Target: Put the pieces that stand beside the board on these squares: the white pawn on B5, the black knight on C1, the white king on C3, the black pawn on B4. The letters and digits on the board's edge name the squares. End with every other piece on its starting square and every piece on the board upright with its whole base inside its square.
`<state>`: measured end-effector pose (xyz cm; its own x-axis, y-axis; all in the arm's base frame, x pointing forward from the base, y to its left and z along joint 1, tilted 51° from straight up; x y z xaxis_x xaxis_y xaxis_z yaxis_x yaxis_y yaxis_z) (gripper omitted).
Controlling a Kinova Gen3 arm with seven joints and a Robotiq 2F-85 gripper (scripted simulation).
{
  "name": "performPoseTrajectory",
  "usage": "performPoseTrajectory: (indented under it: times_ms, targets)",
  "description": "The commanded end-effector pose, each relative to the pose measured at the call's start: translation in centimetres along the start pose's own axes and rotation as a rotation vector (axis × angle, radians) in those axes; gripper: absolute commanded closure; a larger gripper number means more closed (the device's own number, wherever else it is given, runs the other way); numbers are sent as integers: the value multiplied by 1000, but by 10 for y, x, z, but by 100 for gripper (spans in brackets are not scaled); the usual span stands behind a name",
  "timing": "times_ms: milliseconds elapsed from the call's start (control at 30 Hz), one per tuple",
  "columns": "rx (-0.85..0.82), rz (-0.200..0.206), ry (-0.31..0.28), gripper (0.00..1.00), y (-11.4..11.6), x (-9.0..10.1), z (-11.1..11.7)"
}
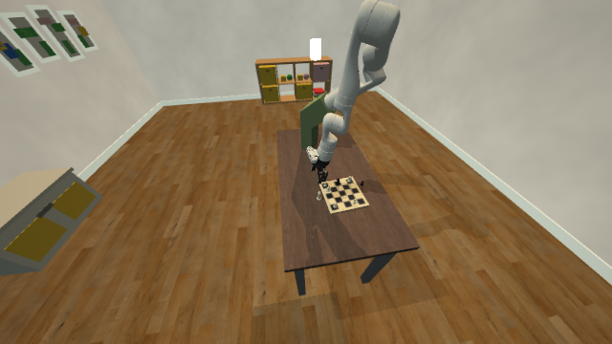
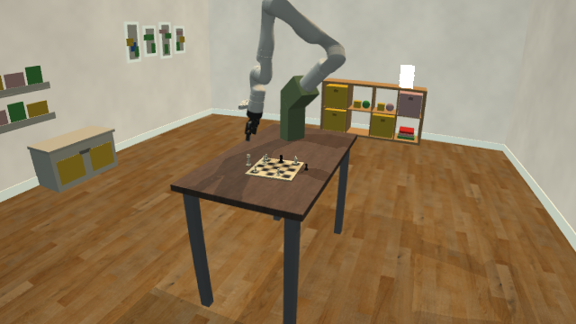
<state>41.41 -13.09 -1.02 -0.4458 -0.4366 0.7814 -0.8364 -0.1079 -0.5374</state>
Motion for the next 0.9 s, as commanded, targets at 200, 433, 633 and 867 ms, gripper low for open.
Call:
performPoseTrajectory:
  times_ms: [200,433,633,867]
  targets:
    - [-521,9,-70,0,-6,3,15]
    - [-754,14,-113,0,-13,5,18]
    - [-975,17,-164,0,-22,9,21]
    - [-1108,18,-200,0,-28,12,22]
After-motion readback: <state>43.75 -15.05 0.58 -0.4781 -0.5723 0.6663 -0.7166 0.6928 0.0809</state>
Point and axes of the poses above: the point where the finger pads meet when closed, its own x axis back along the fingers, its own y axis across the jaws, z = x × y, the point moved 8 cm from there along x, back along the fingers, and after that the axes turned 14 degrees about x, right-handed, at the moved point
